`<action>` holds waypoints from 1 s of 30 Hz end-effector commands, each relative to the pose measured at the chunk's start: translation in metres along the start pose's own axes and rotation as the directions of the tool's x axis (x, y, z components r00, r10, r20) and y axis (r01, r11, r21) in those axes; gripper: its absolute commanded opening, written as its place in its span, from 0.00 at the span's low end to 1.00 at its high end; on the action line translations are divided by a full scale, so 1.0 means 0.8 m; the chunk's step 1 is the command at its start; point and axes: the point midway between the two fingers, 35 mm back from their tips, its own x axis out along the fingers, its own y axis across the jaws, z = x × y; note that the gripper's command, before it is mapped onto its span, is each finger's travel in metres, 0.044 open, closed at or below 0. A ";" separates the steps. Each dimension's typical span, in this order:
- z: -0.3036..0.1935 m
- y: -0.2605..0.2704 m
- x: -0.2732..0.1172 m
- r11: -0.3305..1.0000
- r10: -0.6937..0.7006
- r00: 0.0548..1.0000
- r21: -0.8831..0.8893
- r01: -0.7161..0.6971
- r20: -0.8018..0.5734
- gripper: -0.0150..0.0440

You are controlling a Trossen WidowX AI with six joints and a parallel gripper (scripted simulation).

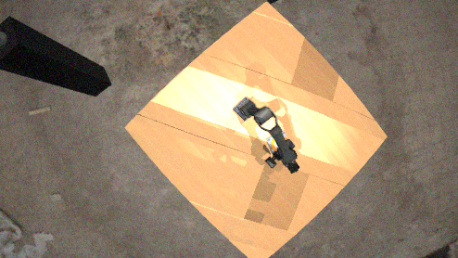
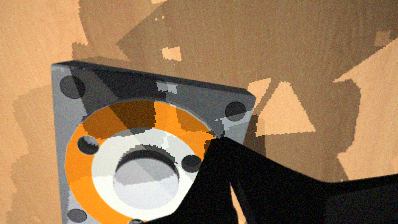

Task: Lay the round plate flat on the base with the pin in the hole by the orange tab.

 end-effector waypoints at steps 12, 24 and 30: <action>-0.020 -0.005 0.002 1.000 -0.004 1.000 -0.005 0.004 -0.014 0.25; -0.028 -0.005 0.001 1.000 -0.004 1.000 -0.005 0.004 -0.015 0.25; -0.031 -0.005 0.002 1.000 -0.004 1.000 -0.005 0.004 -0.015 0.25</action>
